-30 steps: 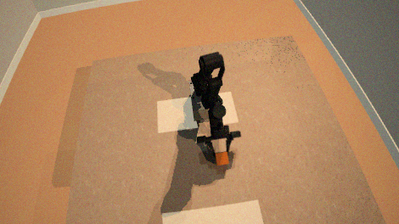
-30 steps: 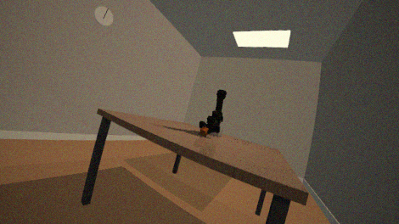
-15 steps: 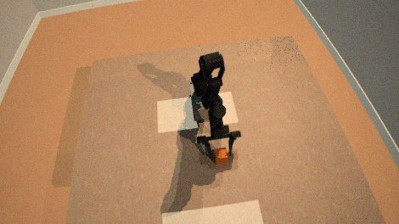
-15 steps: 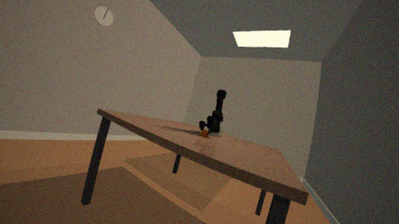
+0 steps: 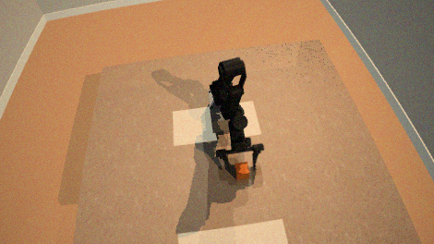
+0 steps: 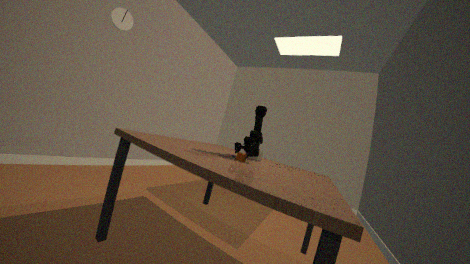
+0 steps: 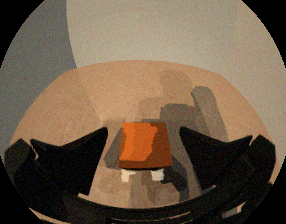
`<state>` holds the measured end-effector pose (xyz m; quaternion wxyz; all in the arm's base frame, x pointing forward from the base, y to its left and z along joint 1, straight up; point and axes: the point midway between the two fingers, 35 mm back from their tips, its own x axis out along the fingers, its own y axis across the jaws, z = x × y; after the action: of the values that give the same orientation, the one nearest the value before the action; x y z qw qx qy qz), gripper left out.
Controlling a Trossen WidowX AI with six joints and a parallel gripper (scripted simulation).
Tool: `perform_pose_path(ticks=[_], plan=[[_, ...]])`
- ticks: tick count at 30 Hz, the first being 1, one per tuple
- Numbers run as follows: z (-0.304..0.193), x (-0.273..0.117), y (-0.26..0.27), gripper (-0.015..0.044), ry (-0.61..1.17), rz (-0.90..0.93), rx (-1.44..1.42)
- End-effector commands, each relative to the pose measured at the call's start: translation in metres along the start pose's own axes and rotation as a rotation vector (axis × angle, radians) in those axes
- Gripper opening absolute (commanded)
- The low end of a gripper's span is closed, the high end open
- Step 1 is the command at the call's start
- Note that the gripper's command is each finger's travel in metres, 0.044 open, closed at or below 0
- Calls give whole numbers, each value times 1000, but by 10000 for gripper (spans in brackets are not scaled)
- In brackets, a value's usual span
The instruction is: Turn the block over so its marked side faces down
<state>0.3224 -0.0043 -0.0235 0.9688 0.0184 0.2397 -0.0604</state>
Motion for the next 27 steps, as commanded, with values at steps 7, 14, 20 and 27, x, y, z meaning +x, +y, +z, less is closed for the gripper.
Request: perform_pose_path(ticks=[7,14,20,27], plan=[[0,0,-1,440,1,-4,-3],[0,0,-1,440,1,-4,-3],[0,1,0,440,6,-4,-4],[13,9,3,440,203,-1,-8]])
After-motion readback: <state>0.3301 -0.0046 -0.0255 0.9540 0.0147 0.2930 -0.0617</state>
